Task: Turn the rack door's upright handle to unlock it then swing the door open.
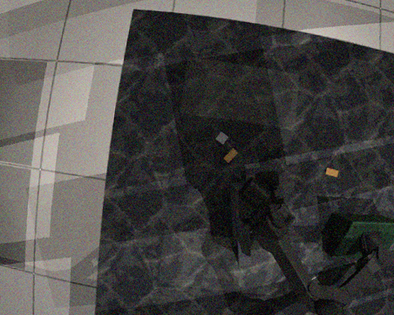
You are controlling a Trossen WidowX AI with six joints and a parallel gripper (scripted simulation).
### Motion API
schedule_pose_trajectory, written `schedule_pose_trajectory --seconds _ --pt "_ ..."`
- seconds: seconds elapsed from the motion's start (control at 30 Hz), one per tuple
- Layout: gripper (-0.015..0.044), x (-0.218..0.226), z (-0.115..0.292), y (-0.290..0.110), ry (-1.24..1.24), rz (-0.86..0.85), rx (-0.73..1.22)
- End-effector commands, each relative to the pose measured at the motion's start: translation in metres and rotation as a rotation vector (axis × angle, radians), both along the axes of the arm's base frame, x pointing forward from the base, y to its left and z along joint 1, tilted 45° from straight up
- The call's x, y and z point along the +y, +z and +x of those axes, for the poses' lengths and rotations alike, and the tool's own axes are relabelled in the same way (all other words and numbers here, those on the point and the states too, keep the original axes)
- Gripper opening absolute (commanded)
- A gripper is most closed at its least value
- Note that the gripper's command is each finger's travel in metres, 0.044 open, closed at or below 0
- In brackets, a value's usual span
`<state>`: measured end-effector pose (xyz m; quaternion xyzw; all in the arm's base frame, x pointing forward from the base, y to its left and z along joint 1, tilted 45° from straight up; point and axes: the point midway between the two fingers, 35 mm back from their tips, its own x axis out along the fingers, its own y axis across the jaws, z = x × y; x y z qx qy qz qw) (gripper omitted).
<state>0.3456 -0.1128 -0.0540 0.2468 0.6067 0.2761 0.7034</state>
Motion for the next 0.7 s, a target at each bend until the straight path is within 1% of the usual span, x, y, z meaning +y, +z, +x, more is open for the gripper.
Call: schedule_pose_trajectory --seconds 0.0,0.37,0.5,0.67 --pt "0.0084 0.0015 -0.0015 -0.0013 -0.002 0.004 0.006" --pt "0.001 0.0015 -0.0015 -0.0013 -0.002 0.004 0.006" --pt "0.0008 0.0015 -0.0015 -0.0013 -0.008 0.005 0.011" --pt "0.0008 0.0015 -0.0015 -0.0013 -0.16 0.028 0.158"
